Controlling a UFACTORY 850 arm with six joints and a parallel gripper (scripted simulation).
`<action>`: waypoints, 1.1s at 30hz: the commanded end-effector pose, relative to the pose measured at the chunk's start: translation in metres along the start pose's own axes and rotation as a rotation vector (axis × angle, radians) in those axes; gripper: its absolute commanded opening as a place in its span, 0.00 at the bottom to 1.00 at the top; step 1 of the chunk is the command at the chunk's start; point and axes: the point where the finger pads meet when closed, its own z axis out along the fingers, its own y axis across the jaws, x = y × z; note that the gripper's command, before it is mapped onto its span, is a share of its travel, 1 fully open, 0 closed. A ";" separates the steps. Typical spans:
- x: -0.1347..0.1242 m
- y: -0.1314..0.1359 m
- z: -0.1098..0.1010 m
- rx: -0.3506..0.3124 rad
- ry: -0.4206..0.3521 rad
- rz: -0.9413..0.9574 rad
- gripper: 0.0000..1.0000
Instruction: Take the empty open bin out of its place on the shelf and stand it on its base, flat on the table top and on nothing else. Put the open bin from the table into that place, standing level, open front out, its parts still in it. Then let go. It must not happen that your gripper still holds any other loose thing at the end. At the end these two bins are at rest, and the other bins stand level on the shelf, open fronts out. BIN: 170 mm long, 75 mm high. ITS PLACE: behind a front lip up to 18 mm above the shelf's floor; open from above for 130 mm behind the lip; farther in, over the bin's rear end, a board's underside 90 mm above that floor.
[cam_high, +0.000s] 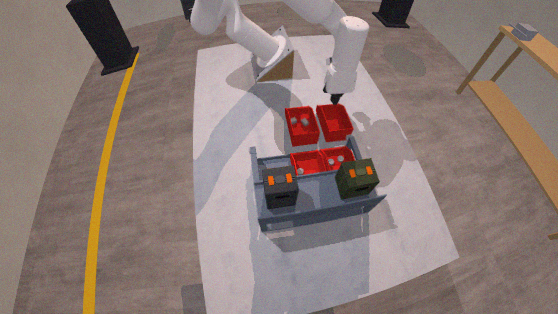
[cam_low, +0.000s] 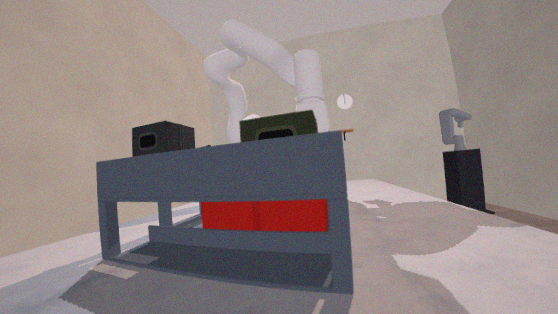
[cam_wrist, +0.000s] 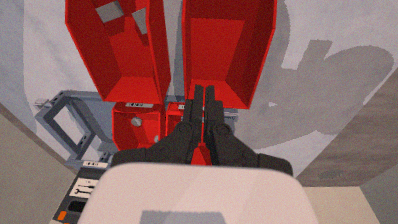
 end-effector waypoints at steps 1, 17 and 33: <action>0.002 -0.056 -0.005 -0.009 -0.008 0.000 0.00; 0.003 -0.066 -0.005 -0.009 -0.008 0.000 0.26; 0.003 -0.066 -0.005 -0.009 -0.008 0.000 0.26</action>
